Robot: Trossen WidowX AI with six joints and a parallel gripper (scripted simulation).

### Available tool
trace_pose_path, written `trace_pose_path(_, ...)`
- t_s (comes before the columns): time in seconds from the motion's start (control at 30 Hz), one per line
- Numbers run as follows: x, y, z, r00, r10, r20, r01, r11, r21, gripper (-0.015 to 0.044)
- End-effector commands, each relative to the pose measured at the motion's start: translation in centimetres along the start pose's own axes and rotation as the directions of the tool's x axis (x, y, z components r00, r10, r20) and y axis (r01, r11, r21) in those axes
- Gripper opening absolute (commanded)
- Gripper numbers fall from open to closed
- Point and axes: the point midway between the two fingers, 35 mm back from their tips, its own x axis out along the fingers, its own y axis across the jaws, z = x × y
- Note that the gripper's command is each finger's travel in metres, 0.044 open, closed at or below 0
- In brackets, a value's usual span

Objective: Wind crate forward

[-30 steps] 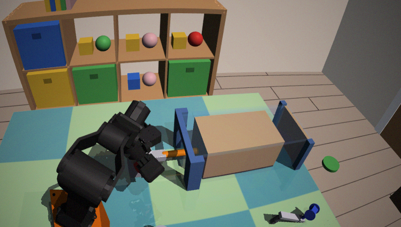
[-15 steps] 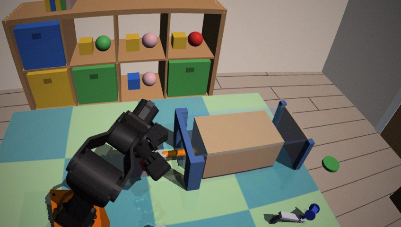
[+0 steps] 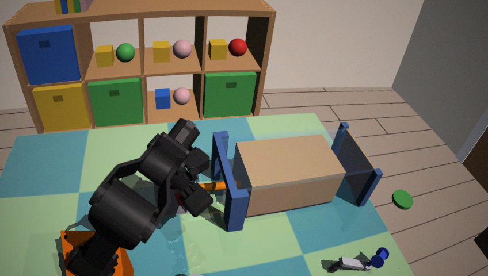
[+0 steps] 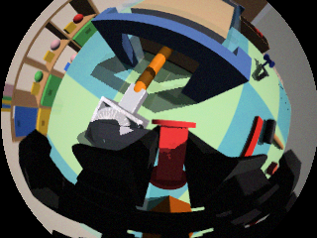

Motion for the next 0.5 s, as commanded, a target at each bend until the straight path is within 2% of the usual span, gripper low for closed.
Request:
trace_pose_path(0.0, 0.7, 0.1, 1.2, 1.0, -0.002, 0.007, 0.002, 1.0, 0.015, 0.0)
trace_pose_path(0.47, 1.4, 0.6, 2.7, 1.0, -0.002, 0.008, 0.002, 1.0, 0.016, 0.0)
